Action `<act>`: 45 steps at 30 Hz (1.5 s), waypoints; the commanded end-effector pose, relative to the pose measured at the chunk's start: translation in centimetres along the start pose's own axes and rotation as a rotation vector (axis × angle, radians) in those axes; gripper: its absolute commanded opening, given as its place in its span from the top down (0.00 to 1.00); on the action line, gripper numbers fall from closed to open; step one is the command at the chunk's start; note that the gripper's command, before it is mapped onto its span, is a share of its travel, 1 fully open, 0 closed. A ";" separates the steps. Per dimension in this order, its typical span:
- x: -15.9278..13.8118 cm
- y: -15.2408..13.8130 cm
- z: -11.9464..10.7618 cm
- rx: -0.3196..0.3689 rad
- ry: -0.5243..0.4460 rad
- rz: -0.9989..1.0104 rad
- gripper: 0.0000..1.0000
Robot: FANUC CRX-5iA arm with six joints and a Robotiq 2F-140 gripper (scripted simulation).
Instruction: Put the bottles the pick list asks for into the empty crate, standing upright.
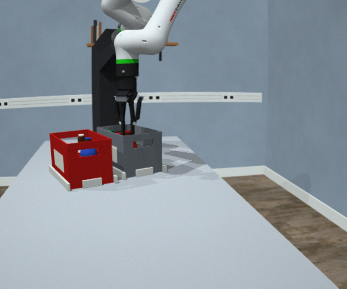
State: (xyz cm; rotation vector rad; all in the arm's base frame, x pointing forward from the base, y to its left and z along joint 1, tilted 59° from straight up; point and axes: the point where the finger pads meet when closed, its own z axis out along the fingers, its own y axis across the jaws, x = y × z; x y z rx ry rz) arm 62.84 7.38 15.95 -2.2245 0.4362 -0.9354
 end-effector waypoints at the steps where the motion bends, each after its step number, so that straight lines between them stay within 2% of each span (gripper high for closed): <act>1: 0.1 0.0 0.0 0.000 0.001 -0.001 0.90; 45: 0.1 0.0 1.9 0.000 0.001 0.000 0.90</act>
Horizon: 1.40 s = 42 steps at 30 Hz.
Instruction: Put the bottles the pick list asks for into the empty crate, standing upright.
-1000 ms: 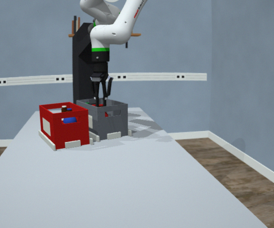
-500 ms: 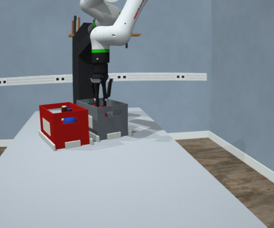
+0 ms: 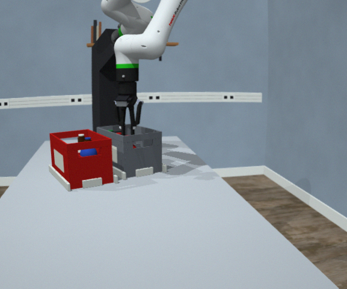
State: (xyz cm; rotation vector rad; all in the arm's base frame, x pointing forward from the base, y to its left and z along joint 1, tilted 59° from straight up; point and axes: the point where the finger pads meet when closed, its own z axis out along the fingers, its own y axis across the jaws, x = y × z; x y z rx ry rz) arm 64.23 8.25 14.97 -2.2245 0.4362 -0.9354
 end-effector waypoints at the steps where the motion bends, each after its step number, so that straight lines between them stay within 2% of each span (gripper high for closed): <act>1: 0.1 0.0 0.0 0.000 0.001 0.000 0.90; 7: 0.1 0.0 0.0 0.000 0.001 0.000 0.90; 8: 0.1 0.0 0.2 0.000 0.001 0.000 0.56; 35: 0.1 0.0 0.2 0.000 0.001 0.000 0.56; 42: 0.1 0.0 -1.1 0.000 0.001 -0.001 0.56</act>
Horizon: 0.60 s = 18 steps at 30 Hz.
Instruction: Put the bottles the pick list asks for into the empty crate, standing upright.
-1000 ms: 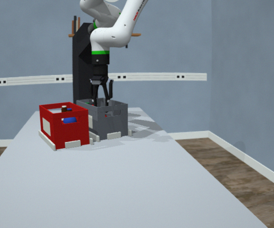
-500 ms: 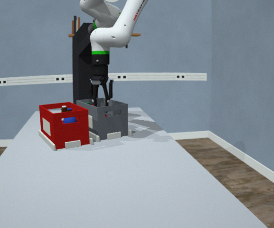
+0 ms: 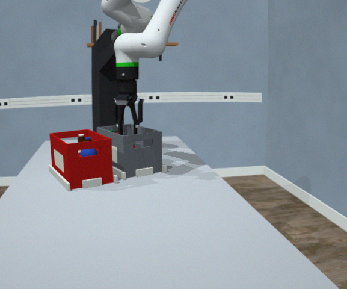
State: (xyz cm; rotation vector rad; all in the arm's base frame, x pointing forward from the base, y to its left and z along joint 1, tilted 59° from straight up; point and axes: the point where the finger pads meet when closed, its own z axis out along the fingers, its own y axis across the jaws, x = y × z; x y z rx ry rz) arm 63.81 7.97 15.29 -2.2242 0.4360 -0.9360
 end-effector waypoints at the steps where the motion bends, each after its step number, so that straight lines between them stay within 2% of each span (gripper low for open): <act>1: 0.1 0.0 -0.8 0.000 0.001 0.000 0.56; 18: 0.1 0.0 -4.8 0.000 0.001 0.000 0.56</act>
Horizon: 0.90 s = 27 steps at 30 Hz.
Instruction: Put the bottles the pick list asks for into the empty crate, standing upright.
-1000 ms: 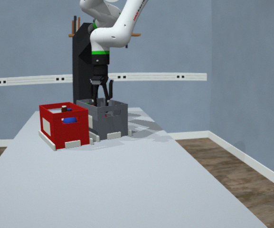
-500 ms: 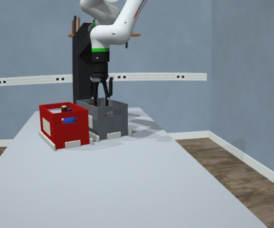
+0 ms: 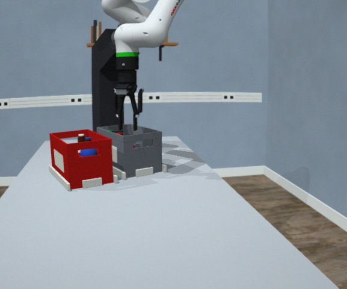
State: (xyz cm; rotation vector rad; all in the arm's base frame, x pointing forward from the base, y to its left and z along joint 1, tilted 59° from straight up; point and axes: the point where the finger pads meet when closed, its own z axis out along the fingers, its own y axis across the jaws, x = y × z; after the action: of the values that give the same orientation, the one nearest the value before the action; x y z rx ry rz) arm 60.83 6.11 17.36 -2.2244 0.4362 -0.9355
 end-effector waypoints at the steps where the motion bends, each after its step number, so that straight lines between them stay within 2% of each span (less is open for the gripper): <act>1: 0.1 0.0 -1.0 0.000 0.001 -0.001 0.56; 11: 0.1 0.0 -3.6 0.000 0.001 -0.001 0.56; 15: 0.1 0.0 -3.6 0.000 0.001 -0.001 0.56; 27: 2.1 5.6 -3.6 0.000 0.001 -0.001 0.56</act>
State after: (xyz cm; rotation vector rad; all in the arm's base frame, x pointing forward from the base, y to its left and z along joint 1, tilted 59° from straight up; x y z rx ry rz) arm 58.88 1.13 17.23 -2.2284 0.4410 -0.9362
